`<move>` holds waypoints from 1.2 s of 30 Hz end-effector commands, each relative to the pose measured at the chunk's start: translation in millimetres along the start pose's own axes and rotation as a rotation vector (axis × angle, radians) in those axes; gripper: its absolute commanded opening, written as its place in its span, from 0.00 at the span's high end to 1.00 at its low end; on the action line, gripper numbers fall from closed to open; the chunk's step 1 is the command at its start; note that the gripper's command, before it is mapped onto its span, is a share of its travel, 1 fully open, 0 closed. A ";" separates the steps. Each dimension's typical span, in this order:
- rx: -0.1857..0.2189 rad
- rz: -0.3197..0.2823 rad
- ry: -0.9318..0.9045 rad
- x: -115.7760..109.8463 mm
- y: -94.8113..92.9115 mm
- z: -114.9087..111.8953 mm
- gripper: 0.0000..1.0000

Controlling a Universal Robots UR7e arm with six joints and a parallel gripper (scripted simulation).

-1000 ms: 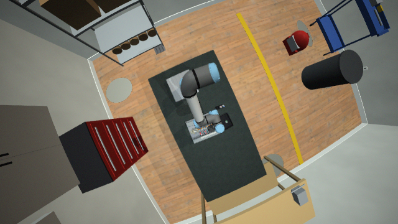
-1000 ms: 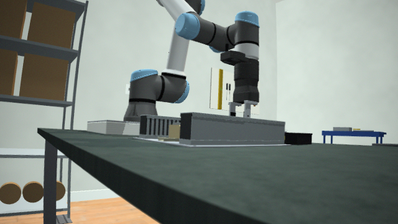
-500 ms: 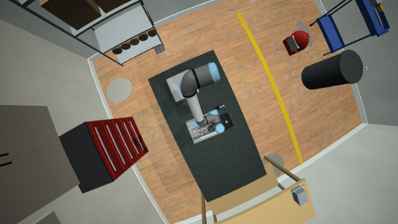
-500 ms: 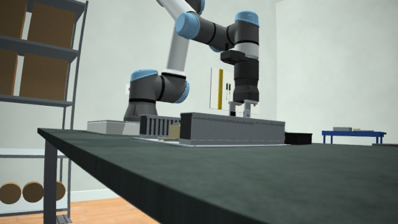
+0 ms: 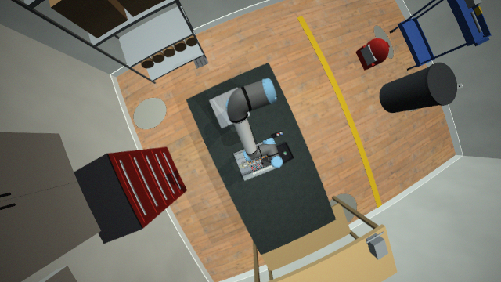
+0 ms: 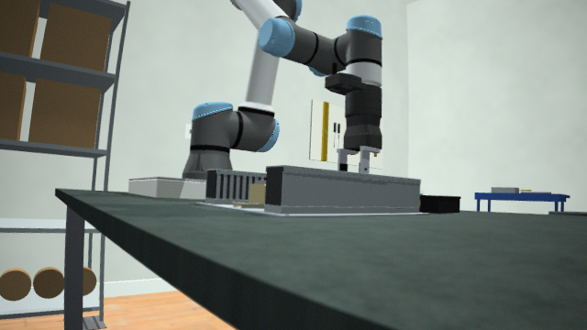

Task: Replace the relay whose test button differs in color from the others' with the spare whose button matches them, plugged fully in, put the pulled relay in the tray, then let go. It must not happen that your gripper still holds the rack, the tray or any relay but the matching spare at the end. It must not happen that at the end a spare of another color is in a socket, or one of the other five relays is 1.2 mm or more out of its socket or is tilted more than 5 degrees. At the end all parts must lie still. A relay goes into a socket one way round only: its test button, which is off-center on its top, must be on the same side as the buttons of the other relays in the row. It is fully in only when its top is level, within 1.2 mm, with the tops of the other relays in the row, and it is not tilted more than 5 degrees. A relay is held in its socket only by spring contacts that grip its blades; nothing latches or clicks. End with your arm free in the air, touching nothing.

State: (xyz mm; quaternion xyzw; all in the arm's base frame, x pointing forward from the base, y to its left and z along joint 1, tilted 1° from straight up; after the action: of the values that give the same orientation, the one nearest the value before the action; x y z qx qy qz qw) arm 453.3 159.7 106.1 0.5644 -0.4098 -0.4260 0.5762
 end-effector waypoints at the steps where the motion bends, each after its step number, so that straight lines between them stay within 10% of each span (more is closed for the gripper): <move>1: 0.006 0.000 0.000 0.4 3.2 -1.7 0.00; 25: 0.006 0.000 0.000 0.5 5.1 -1.9 0.00; 30: 0.006 0.000 0.000 0.1 48.4 -0.1 0.00; 36: 0.006 0.000 0.000 0.1 48.4 -0.1 0.00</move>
State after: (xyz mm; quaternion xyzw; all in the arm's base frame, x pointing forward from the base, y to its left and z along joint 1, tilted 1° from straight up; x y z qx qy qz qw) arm 455.5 159.9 146.3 0.5680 -0.4137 -0.4222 0.5727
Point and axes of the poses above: the point where the finger pads meet when closed, its own y axis back along the fingers, its own z axis across the jaws, x = y × z, the point moved 9 cm from there along y, back along the fingers, and after that the axes turned 10 degrees about y, right-handed, at the moved point
